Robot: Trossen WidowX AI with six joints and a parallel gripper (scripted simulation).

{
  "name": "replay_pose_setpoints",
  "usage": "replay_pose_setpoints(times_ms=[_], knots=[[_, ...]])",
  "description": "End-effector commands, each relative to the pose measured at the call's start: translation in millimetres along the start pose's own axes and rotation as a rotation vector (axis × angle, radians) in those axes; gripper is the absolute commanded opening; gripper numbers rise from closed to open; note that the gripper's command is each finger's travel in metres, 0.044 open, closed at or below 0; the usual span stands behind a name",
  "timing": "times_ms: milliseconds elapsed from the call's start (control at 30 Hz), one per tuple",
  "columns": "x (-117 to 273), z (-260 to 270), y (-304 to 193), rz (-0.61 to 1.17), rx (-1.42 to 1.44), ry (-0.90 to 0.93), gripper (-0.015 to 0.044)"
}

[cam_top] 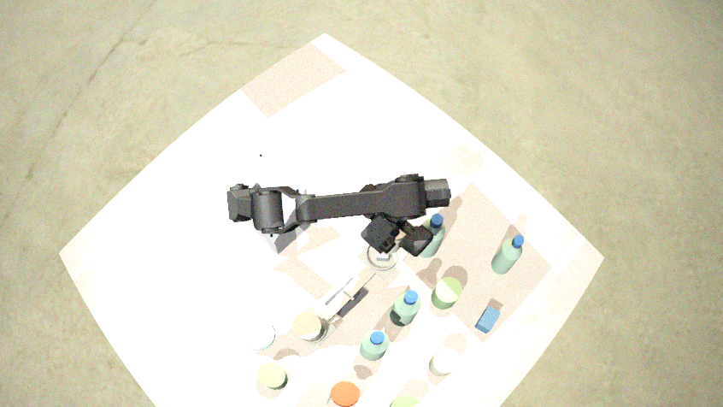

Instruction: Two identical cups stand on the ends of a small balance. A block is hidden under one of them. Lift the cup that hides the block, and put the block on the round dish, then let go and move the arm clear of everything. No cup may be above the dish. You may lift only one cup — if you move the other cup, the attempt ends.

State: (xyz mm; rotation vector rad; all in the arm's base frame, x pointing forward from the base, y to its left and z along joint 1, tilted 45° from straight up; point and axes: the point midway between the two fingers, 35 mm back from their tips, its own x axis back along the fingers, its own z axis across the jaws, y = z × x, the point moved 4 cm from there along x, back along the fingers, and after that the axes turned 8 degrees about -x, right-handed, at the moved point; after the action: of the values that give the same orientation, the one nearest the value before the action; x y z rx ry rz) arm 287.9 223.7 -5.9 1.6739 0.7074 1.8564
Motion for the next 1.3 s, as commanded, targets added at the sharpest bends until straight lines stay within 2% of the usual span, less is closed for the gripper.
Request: replay_pose_setpoints(times_ms=[0, 33, 1267], knots=[[9.3, -0.1, -0.1, 0.014, -0.009, 0.006, 0.0000], [1.2, -0.2, 0.1, 0.000, 0.000, 0.000, 0.0000], [1.2, -0.2, 0.1, 0.000, 0.000, 0.000, 0.0000]])
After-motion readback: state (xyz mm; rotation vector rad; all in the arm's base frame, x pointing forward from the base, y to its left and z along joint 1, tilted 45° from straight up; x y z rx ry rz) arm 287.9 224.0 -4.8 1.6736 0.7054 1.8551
